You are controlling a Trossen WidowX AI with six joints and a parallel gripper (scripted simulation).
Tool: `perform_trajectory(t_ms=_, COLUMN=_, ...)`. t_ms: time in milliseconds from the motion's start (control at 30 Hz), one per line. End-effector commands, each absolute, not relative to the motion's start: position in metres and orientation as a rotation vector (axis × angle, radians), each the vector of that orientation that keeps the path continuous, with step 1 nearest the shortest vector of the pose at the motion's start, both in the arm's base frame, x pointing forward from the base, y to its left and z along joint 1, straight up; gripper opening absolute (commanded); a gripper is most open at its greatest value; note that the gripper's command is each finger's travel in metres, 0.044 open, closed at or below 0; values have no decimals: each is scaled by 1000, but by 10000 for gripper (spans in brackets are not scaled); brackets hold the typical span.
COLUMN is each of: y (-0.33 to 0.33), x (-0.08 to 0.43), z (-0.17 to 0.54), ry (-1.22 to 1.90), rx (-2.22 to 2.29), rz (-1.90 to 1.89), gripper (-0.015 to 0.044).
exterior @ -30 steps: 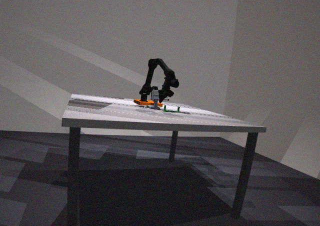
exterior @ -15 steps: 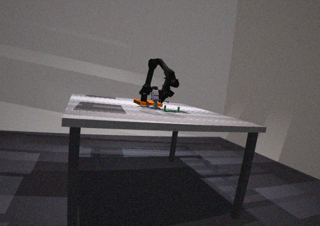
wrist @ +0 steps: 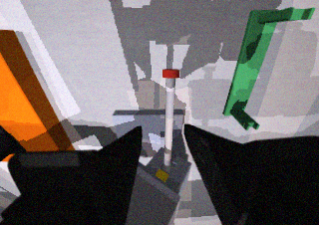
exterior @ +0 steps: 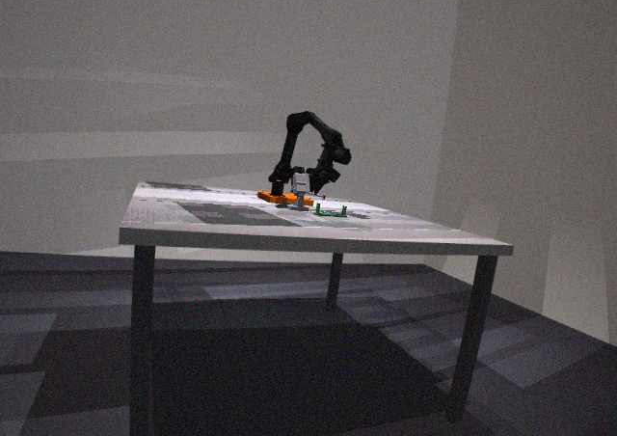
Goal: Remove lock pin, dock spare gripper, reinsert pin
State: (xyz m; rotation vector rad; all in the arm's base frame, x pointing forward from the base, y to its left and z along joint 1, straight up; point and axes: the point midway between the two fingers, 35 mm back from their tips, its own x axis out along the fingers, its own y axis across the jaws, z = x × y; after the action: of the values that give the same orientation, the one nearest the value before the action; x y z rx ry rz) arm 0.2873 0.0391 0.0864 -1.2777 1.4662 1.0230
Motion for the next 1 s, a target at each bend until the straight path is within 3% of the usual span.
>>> perform_trajectory(t_ms=0, y=46, x=288, z=95, ry=1465, rx=-1276, rz=1023, gripper=200)
perform_trajectory(t_ms=767, y=78, x=289, z=140, ry=1466, rx=-1300, rz=1030, gripper=200)
perform_trajectory(t_ms=967, y=74, x=289, z=134, ry=1466, rx=-1303, rz=1030, gripper=358)
